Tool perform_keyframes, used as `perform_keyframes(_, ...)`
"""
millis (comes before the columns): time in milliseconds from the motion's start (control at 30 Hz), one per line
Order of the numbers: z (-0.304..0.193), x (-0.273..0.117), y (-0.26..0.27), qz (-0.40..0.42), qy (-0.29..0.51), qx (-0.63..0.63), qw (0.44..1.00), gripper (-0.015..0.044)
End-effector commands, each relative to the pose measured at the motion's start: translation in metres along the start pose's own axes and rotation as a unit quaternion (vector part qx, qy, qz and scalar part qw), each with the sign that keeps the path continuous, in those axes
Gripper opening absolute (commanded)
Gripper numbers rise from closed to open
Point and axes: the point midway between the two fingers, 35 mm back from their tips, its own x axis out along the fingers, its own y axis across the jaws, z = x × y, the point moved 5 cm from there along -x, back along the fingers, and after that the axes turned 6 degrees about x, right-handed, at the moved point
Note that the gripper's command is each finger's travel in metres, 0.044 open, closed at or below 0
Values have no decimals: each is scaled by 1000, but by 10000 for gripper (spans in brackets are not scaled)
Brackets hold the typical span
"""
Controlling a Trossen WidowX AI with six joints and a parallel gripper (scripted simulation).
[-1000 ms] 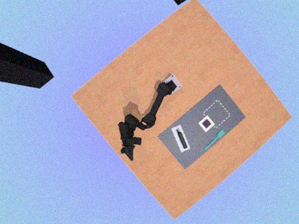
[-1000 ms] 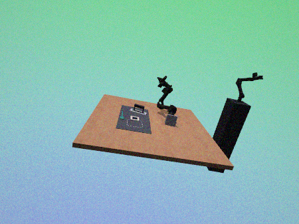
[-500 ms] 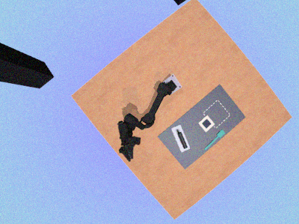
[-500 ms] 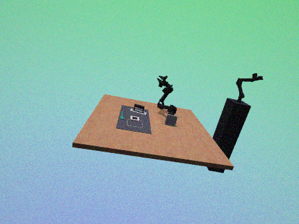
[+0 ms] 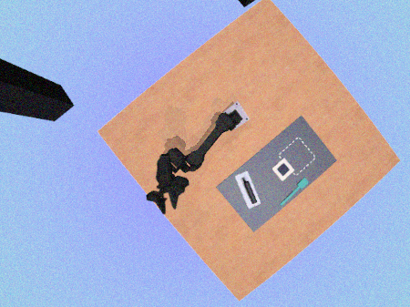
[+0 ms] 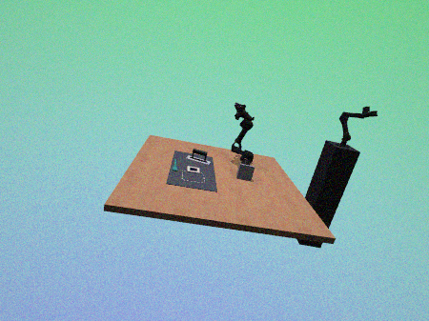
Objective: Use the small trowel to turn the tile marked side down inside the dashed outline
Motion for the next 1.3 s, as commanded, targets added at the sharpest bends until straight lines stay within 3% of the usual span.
perform_keyframes(0,-13,1,-14,-2,11,-59,998,270)
perform_keyframes(467,-39,7,-82,-28,26,-281,959,270)
perform_keyframes(900,-32,24,-149,-66,19,-470,880,270)
perform_keyframes(1267,-16,39,-176,-82,9,-542,836,270)
